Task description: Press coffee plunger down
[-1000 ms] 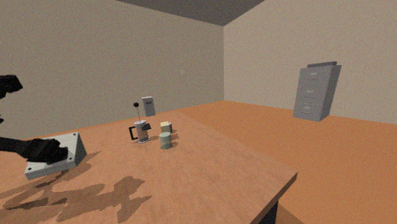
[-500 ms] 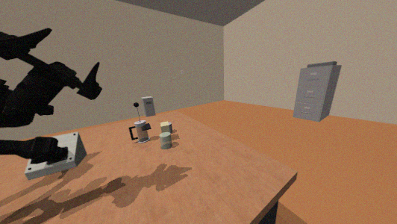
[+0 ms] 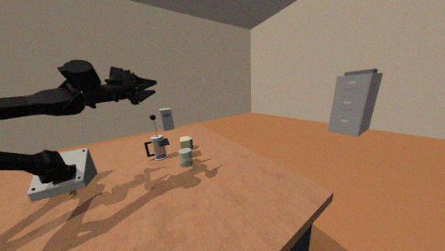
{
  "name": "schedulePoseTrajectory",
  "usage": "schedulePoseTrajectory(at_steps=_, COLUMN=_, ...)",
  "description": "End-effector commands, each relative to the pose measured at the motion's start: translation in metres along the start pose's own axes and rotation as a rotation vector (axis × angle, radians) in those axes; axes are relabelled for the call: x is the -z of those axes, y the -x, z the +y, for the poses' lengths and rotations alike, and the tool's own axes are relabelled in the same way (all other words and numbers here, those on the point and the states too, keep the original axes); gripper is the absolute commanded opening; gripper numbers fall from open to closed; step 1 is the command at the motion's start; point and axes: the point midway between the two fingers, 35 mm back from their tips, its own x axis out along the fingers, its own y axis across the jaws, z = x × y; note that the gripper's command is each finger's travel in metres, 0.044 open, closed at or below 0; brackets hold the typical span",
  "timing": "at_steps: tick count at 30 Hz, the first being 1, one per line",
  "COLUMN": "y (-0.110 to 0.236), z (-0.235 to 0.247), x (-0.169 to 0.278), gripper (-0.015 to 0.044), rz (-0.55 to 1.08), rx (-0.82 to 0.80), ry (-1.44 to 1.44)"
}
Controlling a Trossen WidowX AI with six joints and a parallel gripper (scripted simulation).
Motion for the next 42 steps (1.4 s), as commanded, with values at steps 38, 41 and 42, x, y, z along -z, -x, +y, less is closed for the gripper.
schedulePoseTrajectory(at_steps=38, y=0.038, z=0.223, x=0.039, gripper=0.044, rz=0.606, rx=-0.118, ry=-0.336)
schedulePoseTrajectory(at_steps=41, y=0.034, z=0.224, x=0.041, gripper=0.044, rz=0.606, rx=-0.118, ry=-0.336)
schedulePoseTrajectory(at_steps=42, y=0.033, z=0.225, x=0.042, gripper=0.044, rz=0.606, rx=-0.118, ry=-0.336)
